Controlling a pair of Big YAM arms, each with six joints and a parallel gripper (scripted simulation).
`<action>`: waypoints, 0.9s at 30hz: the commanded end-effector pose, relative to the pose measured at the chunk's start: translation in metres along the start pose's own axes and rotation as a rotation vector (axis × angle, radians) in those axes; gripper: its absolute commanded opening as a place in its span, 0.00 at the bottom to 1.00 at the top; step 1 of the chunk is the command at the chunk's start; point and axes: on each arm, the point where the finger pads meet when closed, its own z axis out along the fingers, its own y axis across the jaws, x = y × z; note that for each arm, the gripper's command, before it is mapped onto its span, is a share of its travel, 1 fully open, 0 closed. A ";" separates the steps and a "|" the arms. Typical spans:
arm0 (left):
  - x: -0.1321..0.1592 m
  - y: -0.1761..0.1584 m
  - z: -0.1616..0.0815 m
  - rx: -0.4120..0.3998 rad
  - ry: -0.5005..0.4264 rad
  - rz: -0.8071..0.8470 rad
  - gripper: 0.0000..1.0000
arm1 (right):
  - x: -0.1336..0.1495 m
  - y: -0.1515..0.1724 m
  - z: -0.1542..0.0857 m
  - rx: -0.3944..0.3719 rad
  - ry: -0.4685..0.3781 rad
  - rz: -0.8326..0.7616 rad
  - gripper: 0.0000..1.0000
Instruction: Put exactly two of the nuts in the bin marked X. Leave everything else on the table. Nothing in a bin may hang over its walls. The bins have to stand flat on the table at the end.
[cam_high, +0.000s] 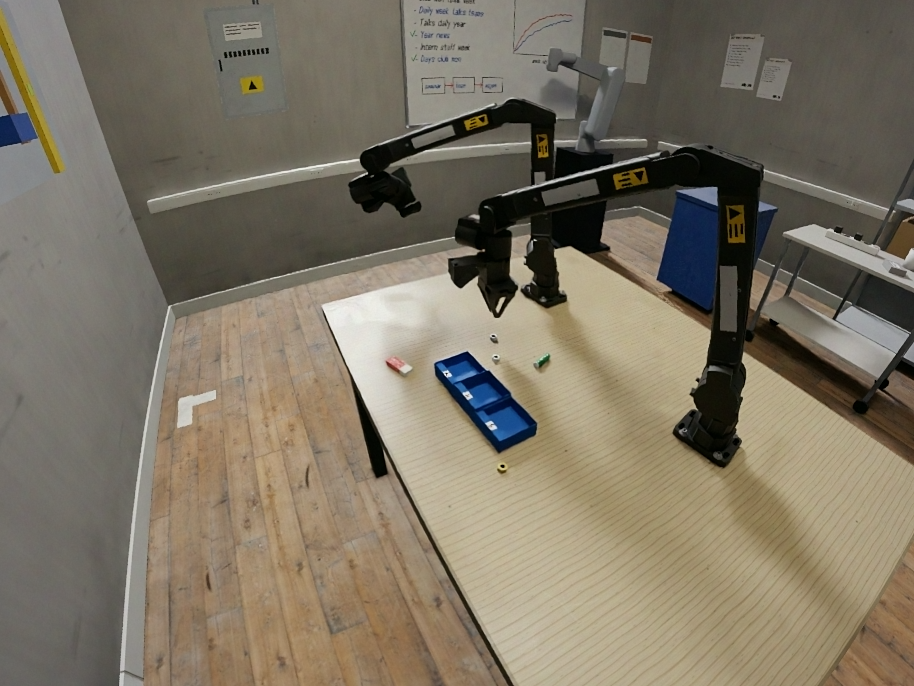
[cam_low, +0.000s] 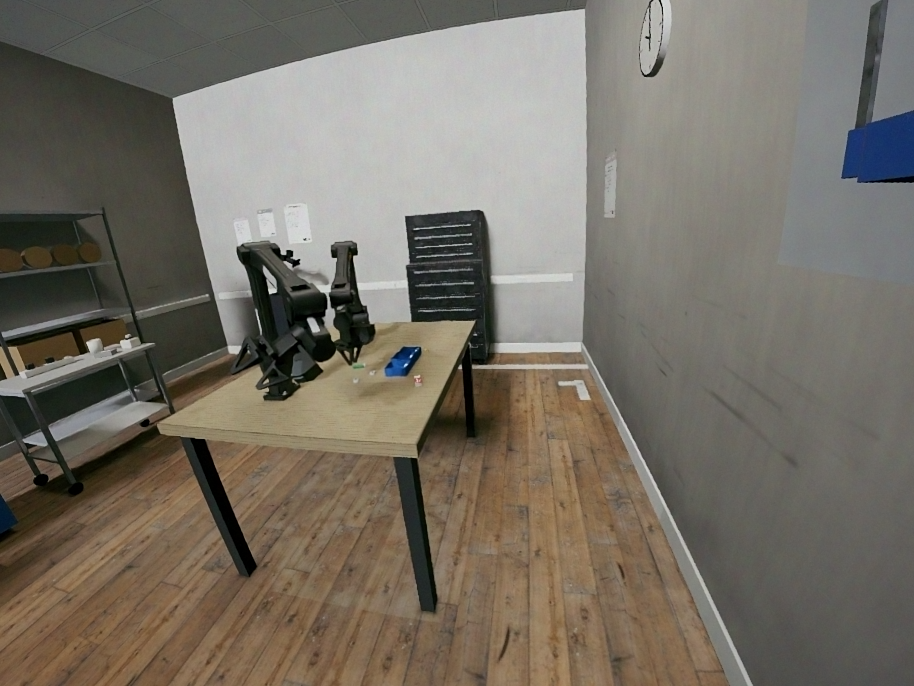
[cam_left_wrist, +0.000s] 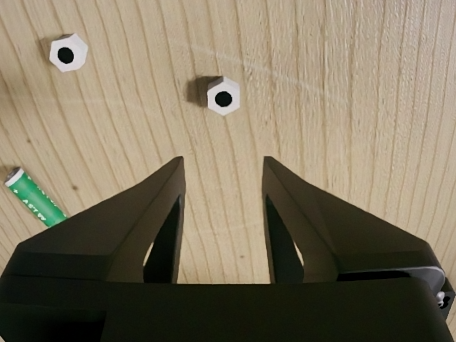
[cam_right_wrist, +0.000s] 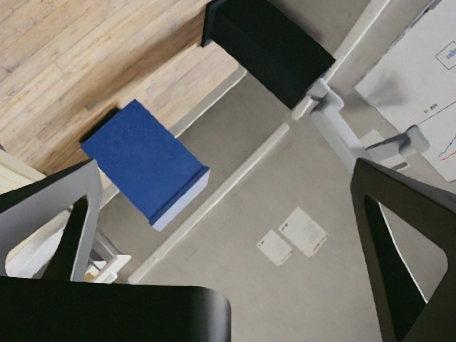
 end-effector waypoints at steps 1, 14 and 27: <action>-0.005 -0.010 -0.013 0.029 -0.018 0.000 0.30 | 0.003 -0.005 0.003 -0.004 0.003 0.015 1.00; 0.005 -0.005 0.032 -0.003 0.001 0.002 0.30 | 0.003 -0.005 0.003 -0.004 0.003 0.015 1.00; 0.003 -0.008 0.065 0.001 -0.001 0.002 0.30 | 0.003 -0.005 0.003 -0.004 0.003 0.015 1.00</action>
